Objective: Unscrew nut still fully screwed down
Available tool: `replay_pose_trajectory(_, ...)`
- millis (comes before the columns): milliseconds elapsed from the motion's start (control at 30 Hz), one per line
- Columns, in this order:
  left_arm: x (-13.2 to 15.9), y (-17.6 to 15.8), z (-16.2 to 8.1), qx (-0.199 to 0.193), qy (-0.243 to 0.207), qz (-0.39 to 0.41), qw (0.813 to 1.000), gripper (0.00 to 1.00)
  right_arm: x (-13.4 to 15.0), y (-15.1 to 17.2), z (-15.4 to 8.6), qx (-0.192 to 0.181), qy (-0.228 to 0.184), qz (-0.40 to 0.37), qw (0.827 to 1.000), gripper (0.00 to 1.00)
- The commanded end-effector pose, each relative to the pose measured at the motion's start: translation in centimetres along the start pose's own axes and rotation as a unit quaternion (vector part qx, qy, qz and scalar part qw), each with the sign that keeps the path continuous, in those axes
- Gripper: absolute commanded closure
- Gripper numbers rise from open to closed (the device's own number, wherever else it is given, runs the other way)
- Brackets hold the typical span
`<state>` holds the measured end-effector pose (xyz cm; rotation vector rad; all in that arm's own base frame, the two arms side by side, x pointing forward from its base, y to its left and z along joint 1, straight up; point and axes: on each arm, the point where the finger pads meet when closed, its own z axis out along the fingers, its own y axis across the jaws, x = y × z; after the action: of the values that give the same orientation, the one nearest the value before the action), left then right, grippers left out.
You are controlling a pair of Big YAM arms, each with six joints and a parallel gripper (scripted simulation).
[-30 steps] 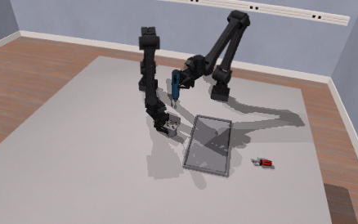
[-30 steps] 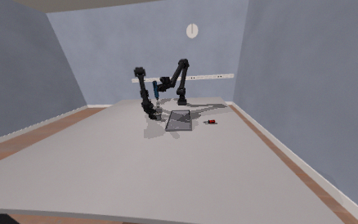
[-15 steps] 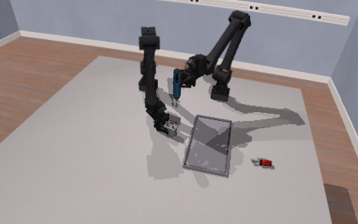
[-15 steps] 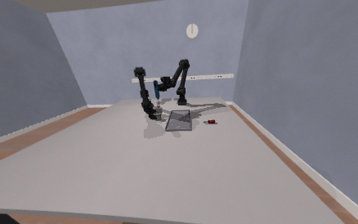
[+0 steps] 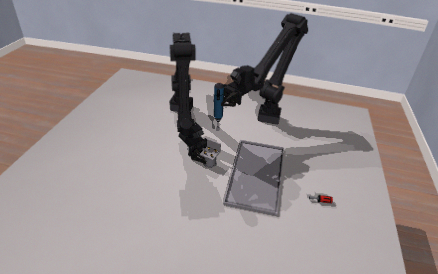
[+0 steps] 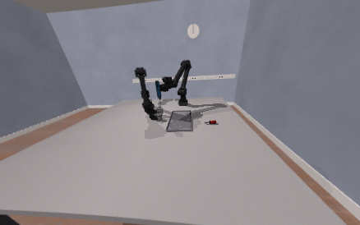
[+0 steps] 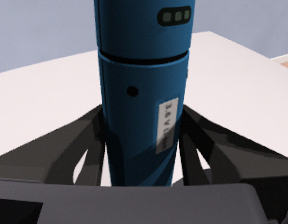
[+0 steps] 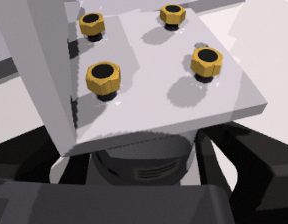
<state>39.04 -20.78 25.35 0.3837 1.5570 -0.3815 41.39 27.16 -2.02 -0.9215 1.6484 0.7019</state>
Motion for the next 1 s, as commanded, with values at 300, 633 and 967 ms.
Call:
replay_pose_trajectory(300,-5.3,0.2,-0.2,-0.001,-0.058,0.005,0.998,0.58,-0.5,-0.3,0.3,0.001,-0.006,-0.002,1.0,0.41)
replay_pose_trajectory(633,-1.6,0.2,-2.4,-0.001,-0.018,0.005,1.0,0.58,-0.5,-0.3,0.3,0.001,-0.006,-0.002,1.0,0.41)
replay_pose_trajectory(967,-4.3,0.2,-2.0,-0.001,-0.049,0.005,0.999,0.58,-0.5,-0.3,0.3,0.001,-0.006,-0.002,1.0,0.41)
